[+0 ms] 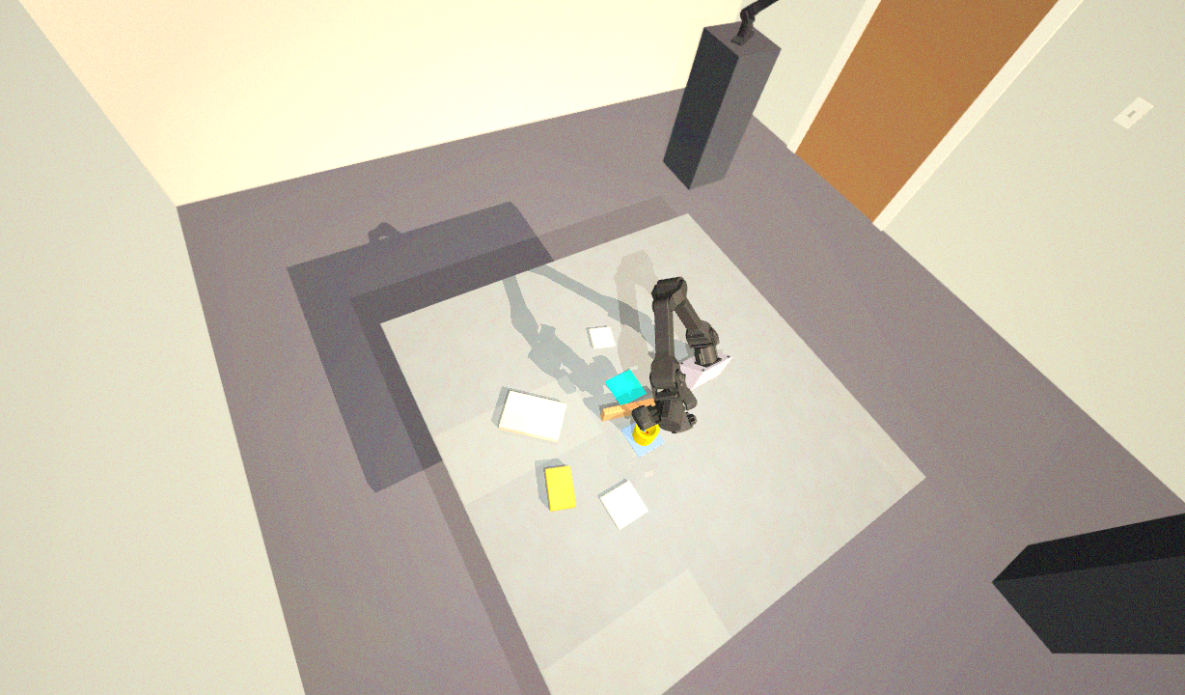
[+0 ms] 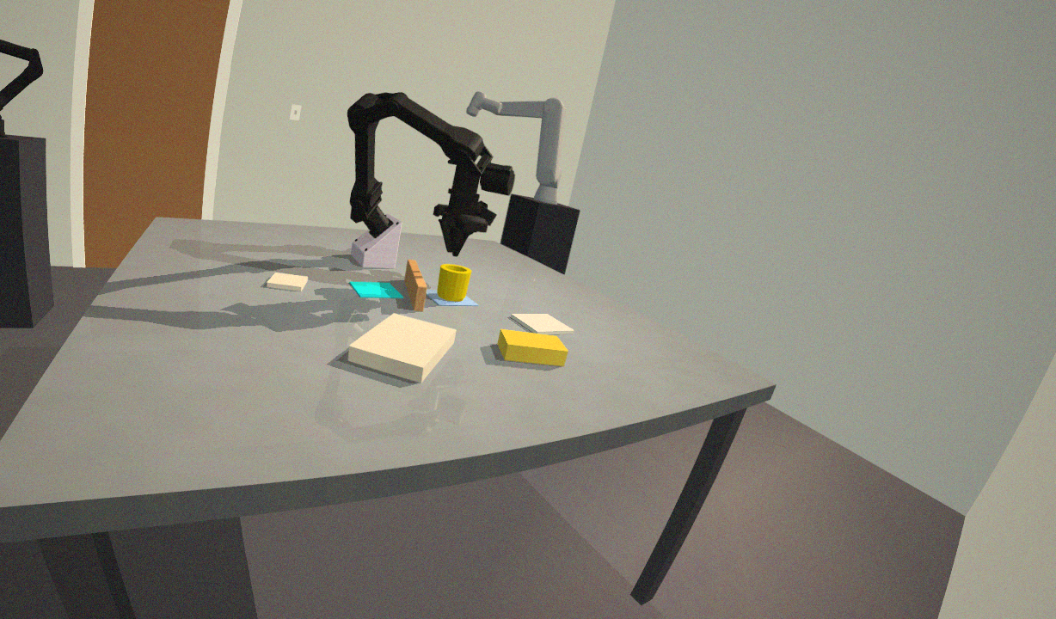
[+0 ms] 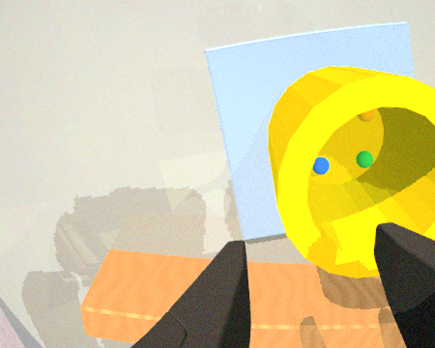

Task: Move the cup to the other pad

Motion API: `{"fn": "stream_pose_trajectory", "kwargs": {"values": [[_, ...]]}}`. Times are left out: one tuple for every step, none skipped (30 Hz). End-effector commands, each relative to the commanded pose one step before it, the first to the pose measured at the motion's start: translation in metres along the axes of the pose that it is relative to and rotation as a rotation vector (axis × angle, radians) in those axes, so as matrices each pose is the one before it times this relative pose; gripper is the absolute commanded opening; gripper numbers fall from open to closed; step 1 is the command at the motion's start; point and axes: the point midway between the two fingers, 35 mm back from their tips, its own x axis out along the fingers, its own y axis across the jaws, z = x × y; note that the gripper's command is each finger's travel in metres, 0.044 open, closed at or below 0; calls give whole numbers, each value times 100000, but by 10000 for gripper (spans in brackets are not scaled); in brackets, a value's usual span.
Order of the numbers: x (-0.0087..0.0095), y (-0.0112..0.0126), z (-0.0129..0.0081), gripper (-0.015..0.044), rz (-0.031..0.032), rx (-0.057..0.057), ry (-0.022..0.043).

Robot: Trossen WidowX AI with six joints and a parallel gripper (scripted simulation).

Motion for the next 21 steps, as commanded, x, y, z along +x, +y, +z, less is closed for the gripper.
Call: {"fn": "stream_pose_trajectory", "kwargs": {"values": [[712, -7, 1, 167, 139, -792, 907], [167, -12, 10, 167, -3, -1, -7], [167, -12, 9, 167, -3, -1, -7], [167, -11, 9, 167, -3, -1, -6], [167, -10, 8, 167, -3, -1, -5], [166, -9, 8, 167, -3, -1, -4], [166, -8, 8, 167, -3, 0, -3], [166, -7, 7, 167, -3, 0, -2], [166, -6, 7, 167, -3, 0, -1], [166, -6, 6, 167, -3, 0, 0], [165, -5, 5, 167, -3, 0, 0], [165, -4, 5, 167, -3, 1, 1], [165, -3, 4, 167, -3, 1, 2], [165, -2, 3, 167, -2, 1, 3], [164, -1, 3, 167, -2, 1, 4], [164, -1, 2, 167, -2, 1, 5], [164, 0, 2, 167, -2, 1, 6], [164, 1, 1, 167, -2, 2, 6], [163, 2, 0, 167, -2, 2, 7], [163, 3, 0, 167, -2, 2, 8], [163, 4, -1, 167, -2, 2, 9]]}}
